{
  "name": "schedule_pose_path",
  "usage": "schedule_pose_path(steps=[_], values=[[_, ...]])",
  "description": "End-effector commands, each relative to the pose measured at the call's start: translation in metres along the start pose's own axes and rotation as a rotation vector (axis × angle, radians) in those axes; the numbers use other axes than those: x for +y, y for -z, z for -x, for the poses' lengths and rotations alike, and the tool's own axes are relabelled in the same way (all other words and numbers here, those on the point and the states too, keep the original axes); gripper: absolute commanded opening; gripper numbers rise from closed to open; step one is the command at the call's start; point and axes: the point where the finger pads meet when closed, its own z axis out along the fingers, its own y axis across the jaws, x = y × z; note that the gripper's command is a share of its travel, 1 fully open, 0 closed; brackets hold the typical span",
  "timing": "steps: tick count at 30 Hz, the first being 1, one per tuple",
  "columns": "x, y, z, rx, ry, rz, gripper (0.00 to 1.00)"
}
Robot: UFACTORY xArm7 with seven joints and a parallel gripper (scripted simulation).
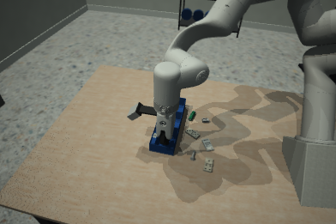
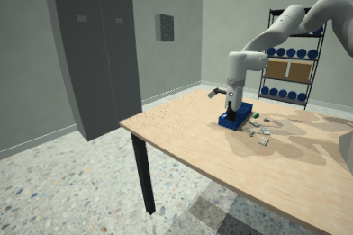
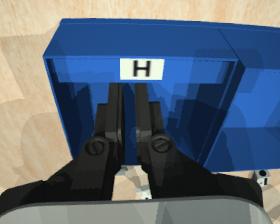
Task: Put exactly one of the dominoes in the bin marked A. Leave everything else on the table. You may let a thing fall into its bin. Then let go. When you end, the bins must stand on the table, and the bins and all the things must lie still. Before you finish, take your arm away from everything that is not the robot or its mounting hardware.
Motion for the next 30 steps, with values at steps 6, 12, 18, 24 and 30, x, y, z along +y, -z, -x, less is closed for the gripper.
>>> schedule_pose_path(steps=[6, 12, 18, 24, 30], values=[[-0.001, 0.002, -0.001, 0.004, 0.000, -0.003, 0.07], [-0.001, 0.010, -0.001, 0.004, 0.000, -0.003, 0.07], [-0.001, 0.018, -0.001, 0.004, 0.000, -0.003, 0.07], [-0.001, 0.023, -0.001, 0.004, 0.000, -0.003, 0.07], [-0.001, 0.034, -0.001, 0.004, 0.000, -0.003, 0.07]])
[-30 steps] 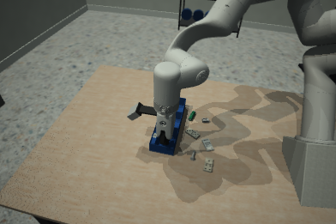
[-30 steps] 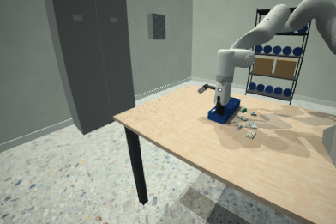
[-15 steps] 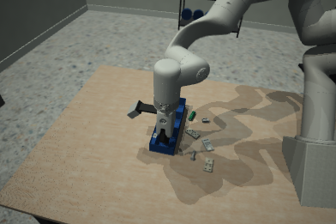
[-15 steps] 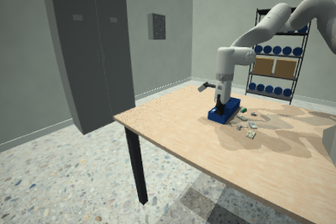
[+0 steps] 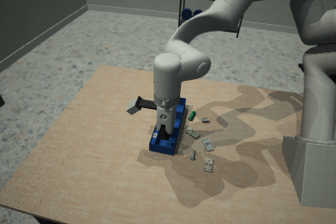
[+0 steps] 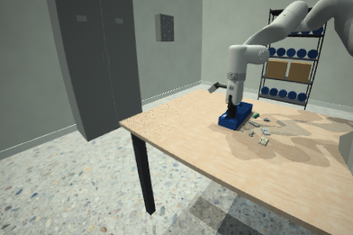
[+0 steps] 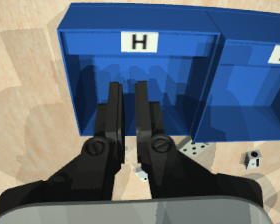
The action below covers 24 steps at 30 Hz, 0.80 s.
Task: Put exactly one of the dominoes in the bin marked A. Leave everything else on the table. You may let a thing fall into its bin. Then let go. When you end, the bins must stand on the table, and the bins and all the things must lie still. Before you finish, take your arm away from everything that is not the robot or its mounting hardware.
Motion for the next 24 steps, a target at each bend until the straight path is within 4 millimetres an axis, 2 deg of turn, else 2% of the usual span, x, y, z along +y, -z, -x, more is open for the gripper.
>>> schedule_pose_path(steps=[1, 7, 10, 24], values=[[-0.001, 0.012, -0.001, 0.004, 0.000, -0.003, 0.07], [-0.001, 0.036, -0.001, 0.004, 0.000, -0.003, 0.07], [-0.001, 0.036, -0.001, 0.004, 0.000, -0.003, 0.07], [-0.001, 0.153, -0.001, 0.004, 0.001, -0.003, 0.07]])
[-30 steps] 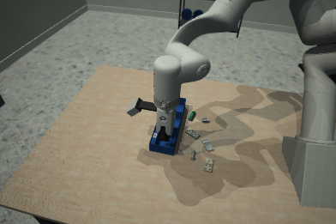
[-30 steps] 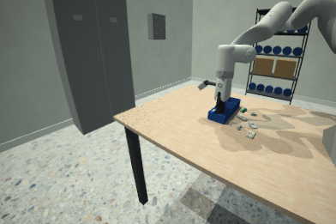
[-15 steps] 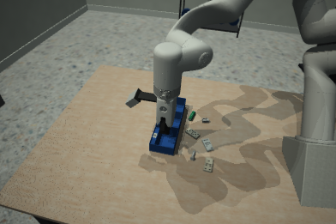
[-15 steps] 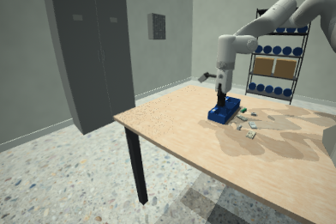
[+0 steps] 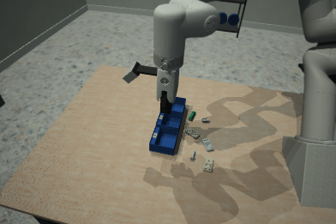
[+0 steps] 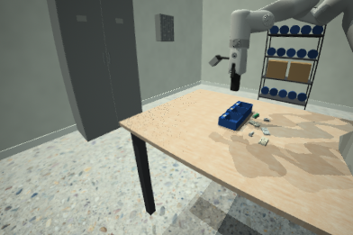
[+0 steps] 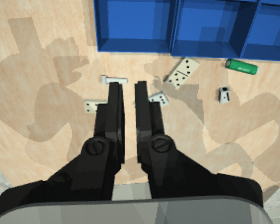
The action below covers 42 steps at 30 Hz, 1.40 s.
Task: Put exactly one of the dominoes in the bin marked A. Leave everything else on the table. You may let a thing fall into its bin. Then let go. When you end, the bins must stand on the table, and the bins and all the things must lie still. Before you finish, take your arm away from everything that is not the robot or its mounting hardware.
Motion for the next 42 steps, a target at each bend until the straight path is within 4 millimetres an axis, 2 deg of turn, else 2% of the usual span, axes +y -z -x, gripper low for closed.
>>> schedule_pose_path(steps=[1, 3, 10, 11, 17, 19, 20, 34, 36, 37, 39, 42], values=[[0.000, 0.029, -0.001, 0.002, 0.000, 0.000, 0.07], [0.000, 0.036, -0.001, 0.002, 0.000, 0.000, 0.07], [0.000, 0.036, -0.001, 0.002, 0.000, 0.000, 0.07], [-0.002, 0.031, 0.006, 0.002, 0.050, 0.000, 0.41], [-0.015, 0.000, 0.043, 0.000, 0.294, 0.001, 0.41], [-0.015, 0.000, 0.043, 0.000, 0.294, 0.001, 0.41], [-0.017, -0.005, 0.049, 0.001, 0.400, 0.000, 0.41], [-0.047, -0.078, 0.135, -0.005, 0.903, 0.005, 0.41], [-0.047, -0.078, 0.135, -0.005, 0.903, 0.005, 0.41], [-0.049, -0.083, 0.141, -0.005, 1.012, 0.004, 0.41], [-0.054, -0.093, 0.154, -0.007, 1.062, 0.005, 0.41], [-0.054, -0.094, 0.155, -0.004, 1.173, 0.005, 0.41]])
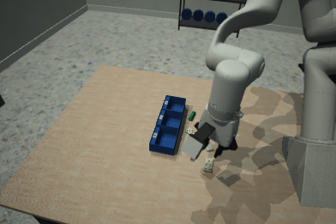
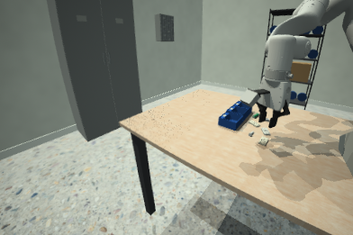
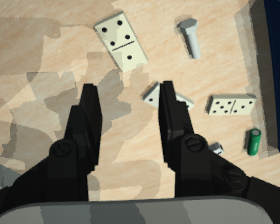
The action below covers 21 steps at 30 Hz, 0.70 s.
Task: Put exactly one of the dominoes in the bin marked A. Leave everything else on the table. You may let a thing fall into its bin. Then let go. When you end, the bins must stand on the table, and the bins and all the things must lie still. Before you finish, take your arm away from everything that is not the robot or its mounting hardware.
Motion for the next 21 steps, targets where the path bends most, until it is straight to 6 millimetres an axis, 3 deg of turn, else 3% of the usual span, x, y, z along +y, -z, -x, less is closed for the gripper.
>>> schedule_pose_path(steps=[1, 8, 21], values=[[-0.0045, -0.0032, -0.0016, 0.009, 0.157, 0.002, 0.41], [-0.0048, -0.0032, -0.0017, 0.016, 0.400, 0.003, 0.41], [-0.0047, -0.0031, -0.0016, 0.016, 0.404, 0.003, 0.41]])
